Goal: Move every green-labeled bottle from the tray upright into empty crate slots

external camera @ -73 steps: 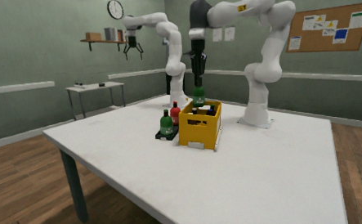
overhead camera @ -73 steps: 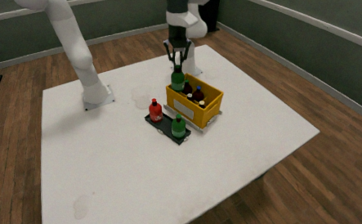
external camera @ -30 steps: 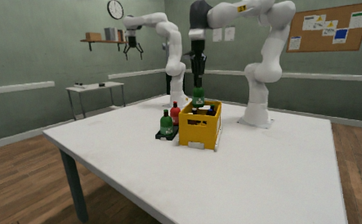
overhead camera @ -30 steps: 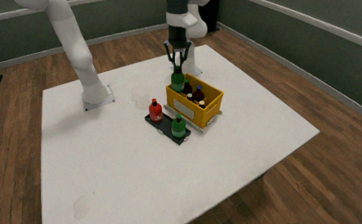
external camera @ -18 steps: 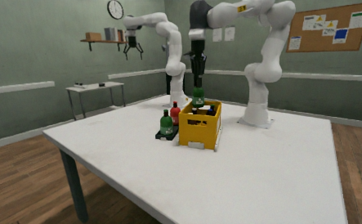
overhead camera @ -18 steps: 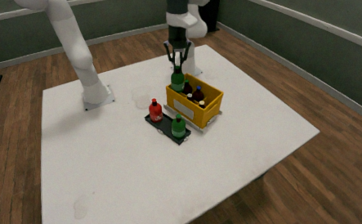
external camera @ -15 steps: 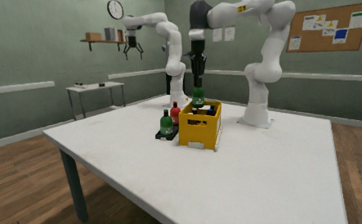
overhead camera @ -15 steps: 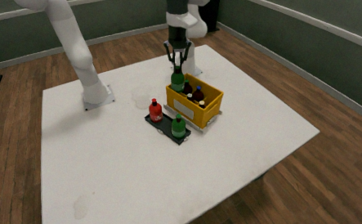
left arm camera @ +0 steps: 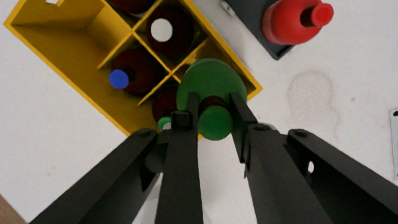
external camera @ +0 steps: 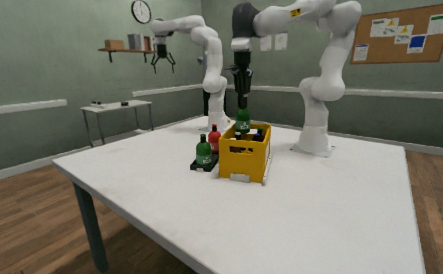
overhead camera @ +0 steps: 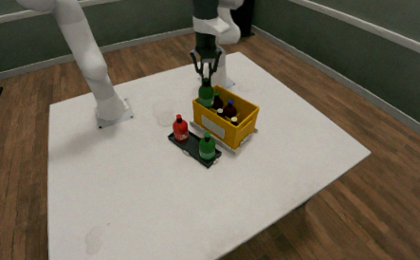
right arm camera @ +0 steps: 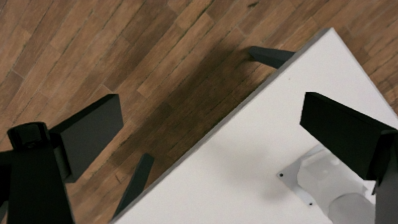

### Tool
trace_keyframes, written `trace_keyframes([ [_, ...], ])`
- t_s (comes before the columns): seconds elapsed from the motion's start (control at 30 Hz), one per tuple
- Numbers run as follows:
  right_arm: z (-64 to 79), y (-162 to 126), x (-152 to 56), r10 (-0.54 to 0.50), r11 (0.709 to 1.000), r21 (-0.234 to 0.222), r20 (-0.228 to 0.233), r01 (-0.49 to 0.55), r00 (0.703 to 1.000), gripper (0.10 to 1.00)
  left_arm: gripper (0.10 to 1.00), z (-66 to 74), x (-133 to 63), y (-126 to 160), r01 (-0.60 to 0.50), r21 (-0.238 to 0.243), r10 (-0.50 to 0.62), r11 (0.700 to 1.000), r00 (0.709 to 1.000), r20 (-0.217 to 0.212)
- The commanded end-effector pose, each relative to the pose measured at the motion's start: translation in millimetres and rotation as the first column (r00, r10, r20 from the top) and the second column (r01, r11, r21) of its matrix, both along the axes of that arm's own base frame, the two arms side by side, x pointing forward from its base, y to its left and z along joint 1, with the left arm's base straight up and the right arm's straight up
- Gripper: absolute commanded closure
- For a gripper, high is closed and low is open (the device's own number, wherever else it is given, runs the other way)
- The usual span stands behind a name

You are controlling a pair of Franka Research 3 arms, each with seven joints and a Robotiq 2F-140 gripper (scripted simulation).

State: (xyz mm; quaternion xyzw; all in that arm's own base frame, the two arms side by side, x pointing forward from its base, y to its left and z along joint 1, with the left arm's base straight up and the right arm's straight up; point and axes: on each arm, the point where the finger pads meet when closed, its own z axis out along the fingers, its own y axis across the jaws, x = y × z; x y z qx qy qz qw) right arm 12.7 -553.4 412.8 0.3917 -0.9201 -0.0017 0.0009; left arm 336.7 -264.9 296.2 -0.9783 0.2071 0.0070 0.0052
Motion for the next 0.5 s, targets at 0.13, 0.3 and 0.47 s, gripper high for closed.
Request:
trace_keyframes([
  [0.13, 0.2, -1, 0, 0.004, 1.0, -0.002, 0.003, -0.004, 1.0, 0.098, 0.999, -4.5, 3.2, -4, 0.005, -0.013, -0.004, 1.0, 1.0, 0.012],
  [0.3, 0.2, -1, 0, 0.004, 1.0, -0.002, 0.003, -0.004, 1.0, 0.098, 0.999, -8.2, 3.3, -4, 0.005, -0.013, -0.004, 1.0, 1.0, 0.012],
  [0.47, 0.2, -1, 0, 0.004, 1.0, -0.002, 0.003, -0.004, 1.0, 0.098, 0.999, -14.3, 3.4, -5, 0.005, -0.013, -0.004, 1.0, 1.0, 0.012],
])
